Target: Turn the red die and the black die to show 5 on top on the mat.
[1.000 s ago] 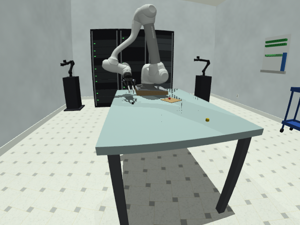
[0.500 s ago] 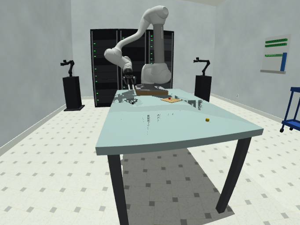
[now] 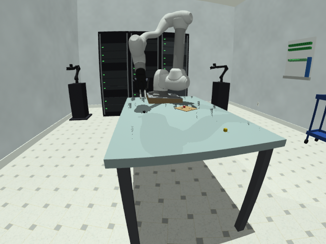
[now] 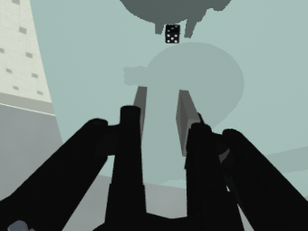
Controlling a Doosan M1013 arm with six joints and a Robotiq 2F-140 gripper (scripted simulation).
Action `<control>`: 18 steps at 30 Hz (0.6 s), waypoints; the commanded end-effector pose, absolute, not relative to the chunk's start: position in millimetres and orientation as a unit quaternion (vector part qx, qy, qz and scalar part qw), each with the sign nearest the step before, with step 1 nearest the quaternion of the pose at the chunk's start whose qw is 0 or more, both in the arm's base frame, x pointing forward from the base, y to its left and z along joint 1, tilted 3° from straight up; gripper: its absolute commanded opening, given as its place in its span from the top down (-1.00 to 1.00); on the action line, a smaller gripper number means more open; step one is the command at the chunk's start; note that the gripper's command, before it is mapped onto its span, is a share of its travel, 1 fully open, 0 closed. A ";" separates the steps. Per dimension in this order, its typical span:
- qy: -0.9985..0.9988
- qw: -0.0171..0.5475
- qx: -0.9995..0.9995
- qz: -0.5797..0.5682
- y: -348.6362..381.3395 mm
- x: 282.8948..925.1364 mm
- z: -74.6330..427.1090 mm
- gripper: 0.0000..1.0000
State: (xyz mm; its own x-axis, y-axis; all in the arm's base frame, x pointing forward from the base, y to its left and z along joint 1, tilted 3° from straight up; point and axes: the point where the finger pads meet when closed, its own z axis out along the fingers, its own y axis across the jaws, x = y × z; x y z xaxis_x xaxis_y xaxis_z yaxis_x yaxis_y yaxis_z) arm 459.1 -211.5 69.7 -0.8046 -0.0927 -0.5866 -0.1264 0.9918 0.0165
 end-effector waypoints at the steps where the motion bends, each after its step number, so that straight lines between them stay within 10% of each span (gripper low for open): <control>1: 0.971 0.230 -0.058 0.042 -207.2 463.8 70.9 0.47; 18: 0.996 0.054 -0.063 0.028 -205.7 488.2 87.5 0.47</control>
State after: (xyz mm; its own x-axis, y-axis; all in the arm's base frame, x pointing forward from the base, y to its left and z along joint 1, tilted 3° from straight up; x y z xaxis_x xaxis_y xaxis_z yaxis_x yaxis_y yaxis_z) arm 480.7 -209.6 84.0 -0.9591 -0.1250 -0.2540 -0.1423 0.9885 0.0509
